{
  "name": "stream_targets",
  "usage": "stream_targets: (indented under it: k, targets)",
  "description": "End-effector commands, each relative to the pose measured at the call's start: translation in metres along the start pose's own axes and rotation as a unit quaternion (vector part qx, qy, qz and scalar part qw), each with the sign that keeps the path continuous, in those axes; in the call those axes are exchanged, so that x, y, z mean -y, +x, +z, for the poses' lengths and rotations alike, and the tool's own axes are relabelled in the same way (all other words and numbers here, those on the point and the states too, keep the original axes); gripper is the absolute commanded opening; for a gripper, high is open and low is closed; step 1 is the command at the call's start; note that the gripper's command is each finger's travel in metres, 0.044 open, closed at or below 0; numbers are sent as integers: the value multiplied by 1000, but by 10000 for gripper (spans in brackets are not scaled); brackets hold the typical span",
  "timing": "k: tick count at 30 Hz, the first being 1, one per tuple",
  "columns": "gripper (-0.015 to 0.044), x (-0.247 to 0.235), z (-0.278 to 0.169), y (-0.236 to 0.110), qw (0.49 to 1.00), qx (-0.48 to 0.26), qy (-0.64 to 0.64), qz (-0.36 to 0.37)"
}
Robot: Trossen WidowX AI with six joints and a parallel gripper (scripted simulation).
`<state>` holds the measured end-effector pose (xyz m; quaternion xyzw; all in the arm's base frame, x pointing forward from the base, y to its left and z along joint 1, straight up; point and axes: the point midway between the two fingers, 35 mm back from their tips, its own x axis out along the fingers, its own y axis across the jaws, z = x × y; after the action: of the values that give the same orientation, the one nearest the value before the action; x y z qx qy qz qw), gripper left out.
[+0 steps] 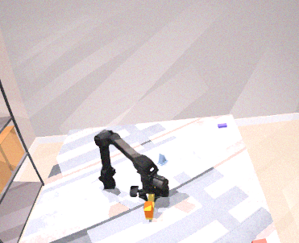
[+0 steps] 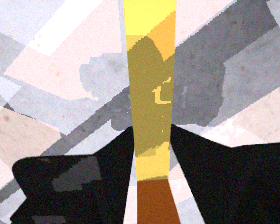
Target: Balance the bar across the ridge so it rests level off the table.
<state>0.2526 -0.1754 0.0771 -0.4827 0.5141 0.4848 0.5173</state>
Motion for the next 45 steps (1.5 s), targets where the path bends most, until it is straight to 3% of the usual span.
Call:
stream_targets:
  k: [1, 28, 45]
  targets:
    - [0, 3, -2, -20, 1000, -8, -1, -11]
    - [0, -4, 2, -87, 1000, -9, -1, -10]
    - [0, 18, 29, -90, 999, -7, 29, -11]
